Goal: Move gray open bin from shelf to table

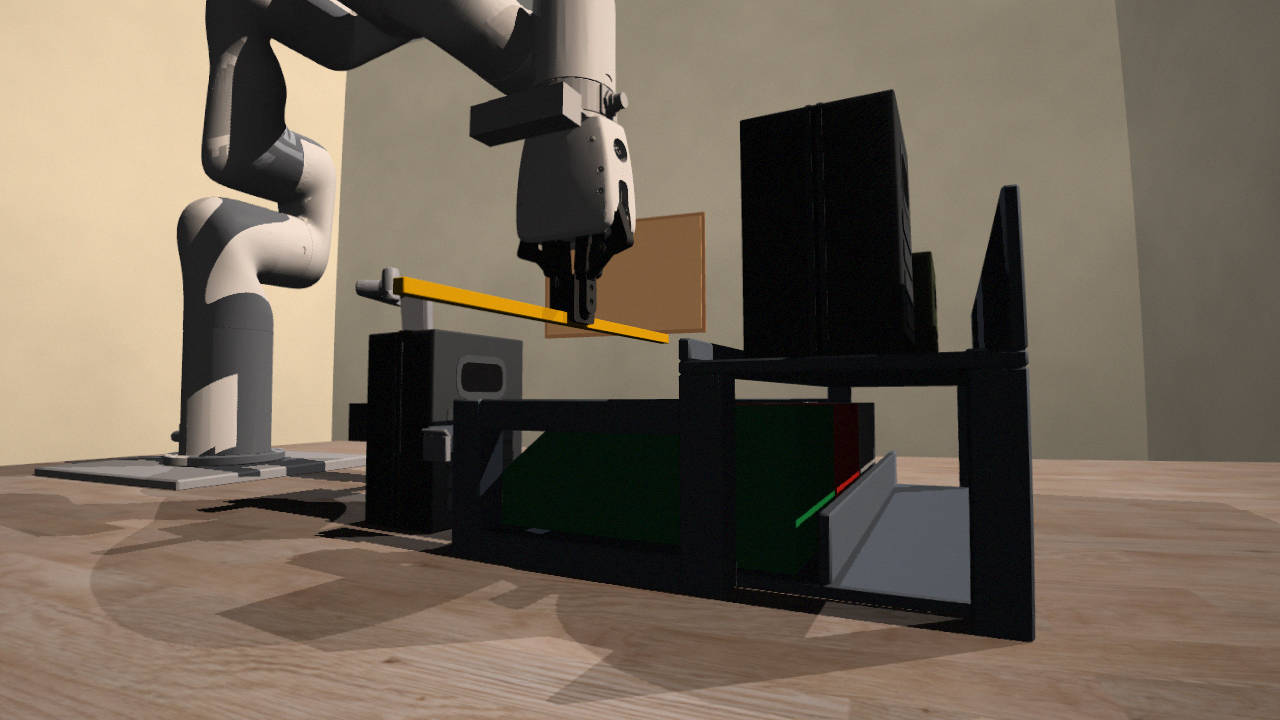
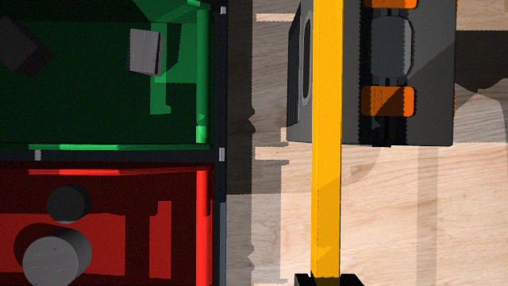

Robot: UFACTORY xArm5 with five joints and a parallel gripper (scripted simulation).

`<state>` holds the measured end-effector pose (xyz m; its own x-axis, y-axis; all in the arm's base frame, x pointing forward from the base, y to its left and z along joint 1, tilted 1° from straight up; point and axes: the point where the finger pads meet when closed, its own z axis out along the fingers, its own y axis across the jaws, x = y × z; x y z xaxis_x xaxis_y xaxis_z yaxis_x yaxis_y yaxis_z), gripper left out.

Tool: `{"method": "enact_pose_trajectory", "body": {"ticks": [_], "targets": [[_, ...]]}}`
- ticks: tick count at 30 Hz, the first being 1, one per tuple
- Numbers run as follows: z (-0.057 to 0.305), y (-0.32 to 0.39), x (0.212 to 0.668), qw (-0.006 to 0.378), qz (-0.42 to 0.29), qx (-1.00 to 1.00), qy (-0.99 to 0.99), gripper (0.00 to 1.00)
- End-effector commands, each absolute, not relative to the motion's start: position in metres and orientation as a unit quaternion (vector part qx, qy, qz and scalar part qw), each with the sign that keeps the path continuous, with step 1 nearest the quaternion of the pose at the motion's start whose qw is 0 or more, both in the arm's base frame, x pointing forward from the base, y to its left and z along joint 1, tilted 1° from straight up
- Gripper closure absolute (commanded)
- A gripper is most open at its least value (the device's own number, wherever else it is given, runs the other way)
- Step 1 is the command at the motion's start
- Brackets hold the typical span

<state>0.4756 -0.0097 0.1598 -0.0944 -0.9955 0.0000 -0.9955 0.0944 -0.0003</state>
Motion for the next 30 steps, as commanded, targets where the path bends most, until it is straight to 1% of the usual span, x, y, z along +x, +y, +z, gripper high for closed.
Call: {"method": "enact_pose_trajectory", "body": {"ticks": [1, 30], "targets": [[0.162, -0.009, 0.468, -0.003, -0.007, -0.673, 0.740, 1.00], [0.162, -0.003, 0.409, -0.003, -0.007, -0.673, 0.740, 1.00]]}}
